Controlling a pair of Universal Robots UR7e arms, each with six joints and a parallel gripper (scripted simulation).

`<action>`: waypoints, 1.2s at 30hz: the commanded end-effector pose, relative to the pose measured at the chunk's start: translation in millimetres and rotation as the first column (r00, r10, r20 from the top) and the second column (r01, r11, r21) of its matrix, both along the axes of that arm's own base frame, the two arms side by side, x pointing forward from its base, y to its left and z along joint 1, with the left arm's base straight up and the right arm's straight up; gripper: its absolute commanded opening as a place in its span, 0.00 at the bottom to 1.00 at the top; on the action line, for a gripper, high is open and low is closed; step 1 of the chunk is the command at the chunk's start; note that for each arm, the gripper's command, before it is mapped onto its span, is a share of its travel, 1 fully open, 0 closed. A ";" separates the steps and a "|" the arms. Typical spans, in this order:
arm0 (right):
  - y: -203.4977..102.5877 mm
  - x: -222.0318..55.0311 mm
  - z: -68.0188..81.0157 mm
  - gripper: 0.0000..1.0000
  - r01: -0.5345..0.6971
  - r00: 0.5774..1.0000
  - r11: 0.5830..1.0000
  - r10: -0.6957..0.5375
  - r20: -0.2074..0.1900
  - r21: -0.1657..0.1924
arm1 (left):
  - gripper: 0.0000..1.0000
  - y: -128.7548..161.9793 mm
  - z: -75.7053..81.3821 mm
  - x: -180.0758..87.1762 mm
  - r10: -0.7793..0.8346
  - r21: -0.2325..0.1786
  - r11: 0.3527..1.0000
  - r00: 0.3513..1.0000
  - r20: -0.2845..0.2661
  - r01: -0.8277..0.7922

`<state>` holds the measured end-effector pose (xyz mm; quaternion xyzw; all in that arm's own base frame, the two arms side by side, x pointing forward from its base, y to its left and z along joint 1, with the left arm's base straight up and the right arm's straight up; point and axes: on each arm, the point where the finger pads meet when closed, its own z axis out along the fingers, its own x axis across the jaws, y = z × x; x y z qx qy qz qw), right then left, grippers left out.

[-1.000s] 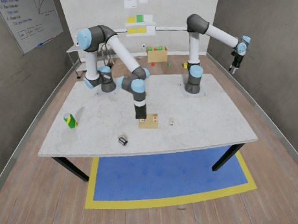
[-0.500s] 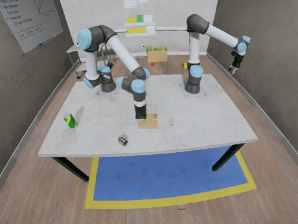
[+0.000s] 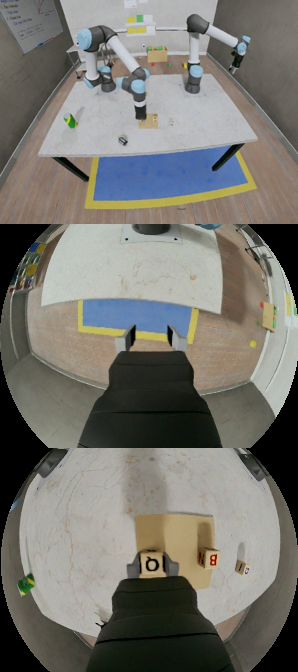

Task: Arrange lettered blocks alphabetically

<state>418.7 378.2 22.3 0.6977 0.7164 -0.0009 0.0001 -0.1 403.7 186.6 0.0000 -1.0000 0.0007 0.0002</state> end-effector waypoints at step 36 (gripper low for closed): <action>0.4 0.3 0.7 0.69 0.000 1.000 1.000 0.000 0.001 0.001 | 1.00 0.3 0.4 0.1 0.000 0.001 1.000 1.000 0.000 0.000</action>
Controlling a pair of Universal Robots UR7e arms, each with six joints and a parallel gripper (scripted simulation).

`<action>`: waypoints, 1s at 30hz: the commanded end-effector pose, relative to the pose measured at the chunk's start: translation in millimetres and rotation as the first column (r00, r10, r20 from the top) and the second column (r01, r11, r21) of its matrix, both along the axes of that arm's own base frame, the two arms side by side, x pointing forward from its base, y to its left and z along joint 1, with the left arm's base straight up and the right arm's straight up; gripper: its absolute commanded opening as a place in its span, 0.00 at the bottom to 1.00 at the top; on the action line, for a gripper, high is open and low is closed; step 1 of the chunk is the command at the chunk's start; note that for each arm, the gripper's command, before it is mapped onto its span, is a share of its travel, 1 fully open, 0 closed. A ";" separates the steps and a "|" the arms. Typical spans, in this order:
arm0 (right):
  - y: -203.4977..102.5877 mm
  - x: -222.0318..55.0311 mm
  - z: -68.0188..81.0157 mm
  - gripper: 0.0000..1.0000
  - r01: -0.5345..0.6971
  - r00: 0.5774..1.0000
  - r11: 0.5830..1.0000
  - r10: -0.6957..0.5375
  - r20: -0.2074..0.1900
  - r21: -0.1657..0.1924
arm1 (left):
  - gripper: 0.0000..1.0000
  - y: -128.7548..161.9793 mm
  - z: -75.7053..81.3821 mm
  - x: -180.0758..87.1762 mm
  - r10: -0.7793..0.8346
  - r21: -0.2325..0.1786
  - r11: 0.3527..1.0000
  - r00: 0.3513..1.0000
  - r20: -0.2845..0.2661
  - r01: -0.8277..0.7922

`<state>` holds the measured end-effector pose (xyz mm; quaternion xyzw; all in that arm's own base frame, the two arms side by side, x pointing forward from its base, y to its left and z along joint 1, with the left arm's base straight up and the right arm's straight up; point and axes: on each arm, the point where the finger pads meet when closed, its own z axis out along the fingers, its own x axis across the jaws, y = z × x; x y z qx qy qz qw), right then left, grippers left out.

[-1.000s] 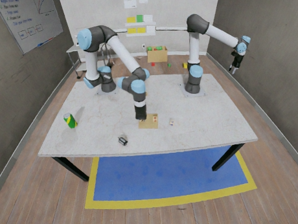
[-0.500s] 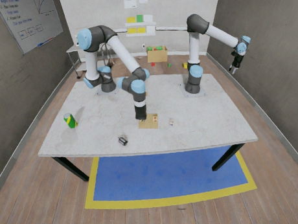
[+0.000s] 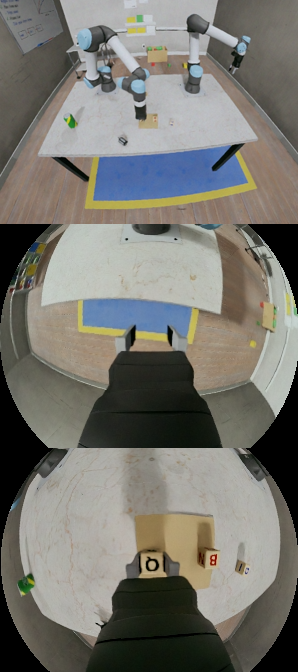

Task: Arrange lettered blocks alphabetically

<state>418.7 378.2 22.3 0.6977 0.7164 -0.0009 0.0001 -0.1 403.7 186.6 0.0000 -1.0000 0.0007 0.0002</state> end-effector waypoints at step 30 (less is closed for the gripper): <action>0.4 0.3 24.4 0.87 0.000 1.000 1.000 0.000 0.001 0.001 | 1.00 0.3 0.4 0.1 0.000 0.001 1.000 1.000 0.000 0.000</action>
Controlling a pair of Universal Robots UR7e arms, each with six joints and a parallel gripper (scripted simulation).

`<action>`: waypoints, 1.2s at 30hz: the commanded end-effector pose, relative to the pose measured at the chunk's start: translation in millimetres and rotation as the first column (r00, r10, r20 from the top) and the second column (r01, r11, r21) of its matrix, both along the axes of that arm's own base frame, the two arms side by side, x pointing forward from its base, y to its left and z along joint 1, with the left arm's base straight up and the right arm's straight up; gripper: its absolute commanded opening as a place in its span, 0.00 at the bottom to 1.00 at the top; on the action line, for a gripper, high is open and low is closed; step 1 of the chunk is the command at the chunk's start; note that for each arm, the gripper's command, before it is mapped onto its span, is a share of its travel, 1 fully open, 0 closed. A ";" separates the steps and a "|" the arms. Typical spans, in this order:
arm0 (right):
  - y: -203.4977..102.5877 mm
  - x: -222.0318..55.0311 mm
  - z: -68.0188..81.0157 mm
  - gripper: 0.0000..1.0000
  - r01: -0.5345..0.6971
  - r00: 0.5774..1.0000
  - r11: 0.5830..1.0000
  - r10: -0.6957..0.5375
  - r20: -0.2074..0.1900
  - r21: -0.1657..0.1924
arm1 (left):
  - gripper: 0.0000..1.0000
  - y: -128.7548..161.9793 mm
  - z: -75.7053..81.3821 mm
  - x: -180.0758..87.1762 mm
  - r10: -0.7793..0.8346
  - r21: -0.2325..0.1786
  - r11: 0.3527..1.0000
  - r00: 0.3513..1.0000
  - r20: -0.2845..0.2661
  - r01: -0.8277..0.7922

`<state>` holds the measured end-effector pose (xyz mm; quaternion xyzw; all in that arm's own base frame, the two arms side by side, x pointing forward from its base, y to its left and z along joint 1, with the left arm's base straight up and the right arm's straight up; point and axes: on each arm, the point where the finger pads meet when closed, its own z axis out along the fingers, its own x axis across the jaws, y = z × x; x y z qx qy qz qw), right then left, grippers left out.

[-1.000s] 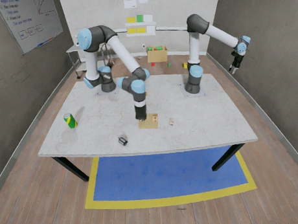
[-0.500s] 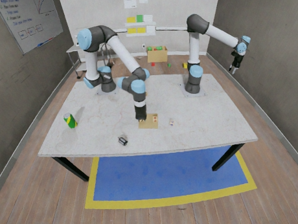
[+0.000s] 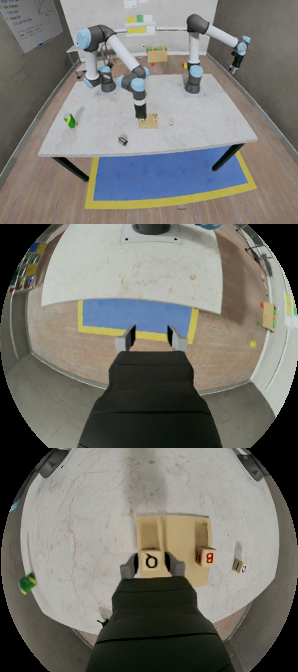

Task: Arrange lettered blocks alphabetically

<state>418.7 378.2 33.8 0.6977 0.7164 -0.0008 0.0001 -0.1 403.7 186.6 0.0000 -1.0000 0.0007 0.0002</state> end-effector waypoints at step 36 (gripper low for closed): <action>0.4 0.3 79.2 1.00 0.000 1.000 1.000 0.000 0.001 0.001 | 1.00 0.3 0.4 0.1 0.000 0.001 1.000 1.000 0.000 0.000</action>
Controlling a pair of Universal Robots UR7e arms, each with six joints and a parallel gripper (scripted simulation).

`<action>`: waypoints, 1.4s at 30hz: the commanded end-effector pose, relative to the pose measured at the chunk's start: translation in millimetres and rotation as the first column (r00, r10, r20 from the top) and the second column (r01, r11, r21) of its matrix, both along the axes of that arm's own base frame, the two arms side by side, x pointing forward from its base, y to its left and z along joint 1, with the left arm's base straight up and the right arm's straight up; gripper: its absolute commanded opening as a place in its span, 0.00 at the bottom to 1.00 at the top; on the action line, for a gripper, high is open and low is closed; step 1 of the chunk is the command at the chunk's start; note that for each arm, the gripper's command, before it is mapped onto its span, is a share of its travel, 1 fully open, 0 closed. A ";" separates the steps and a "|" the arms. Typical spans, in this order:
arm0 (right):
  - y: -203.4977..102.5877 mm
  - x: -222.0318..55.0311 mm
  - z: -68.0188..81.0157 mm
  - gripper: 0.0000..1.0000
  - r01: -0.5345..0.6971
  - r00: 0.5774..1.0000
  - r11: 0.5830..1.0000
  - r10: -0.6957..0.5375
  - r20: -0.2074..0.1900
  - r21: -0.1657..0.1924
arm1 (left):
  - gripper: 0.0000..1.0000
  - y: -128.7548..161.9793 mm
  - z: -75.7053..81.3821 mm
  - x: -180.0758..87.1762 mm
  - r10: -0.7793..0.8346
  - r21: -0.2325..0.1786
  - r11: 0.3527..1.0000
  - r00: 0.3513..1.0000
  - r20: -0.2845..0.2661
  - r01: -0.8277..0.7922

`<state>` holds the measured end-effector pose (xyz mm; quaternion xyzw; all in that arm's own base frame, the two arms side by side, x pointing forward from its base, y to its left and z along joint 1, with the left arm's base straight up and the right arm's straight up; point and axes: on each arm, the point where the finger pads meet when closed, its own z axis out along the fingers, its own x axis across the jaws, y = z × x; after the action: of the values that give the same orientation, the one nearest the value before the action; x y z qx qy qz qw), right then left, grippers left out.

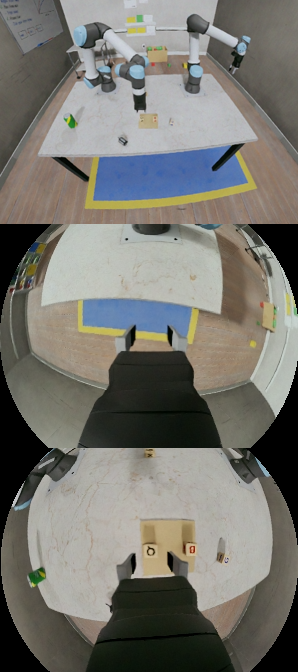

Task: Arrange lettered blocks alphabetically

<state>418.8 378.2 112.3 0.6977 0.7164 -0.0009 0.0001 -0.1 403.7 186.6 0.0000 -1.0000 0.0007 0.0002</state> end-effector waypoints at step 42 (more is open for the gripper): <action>23.5 4.4 2.4 1.00 -0.391 0.920 0.920 0.391 0.001 0.001 | 1.00 0.3 0.4 0.1 0.000 0.001 1.000 1.000 0.000 0.000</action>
<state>421.8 396.0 113.6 0.5826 0.8128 -0.0004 0.0007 -0.1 403.7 186.6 0.0000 -1.0000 0.0007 0.0002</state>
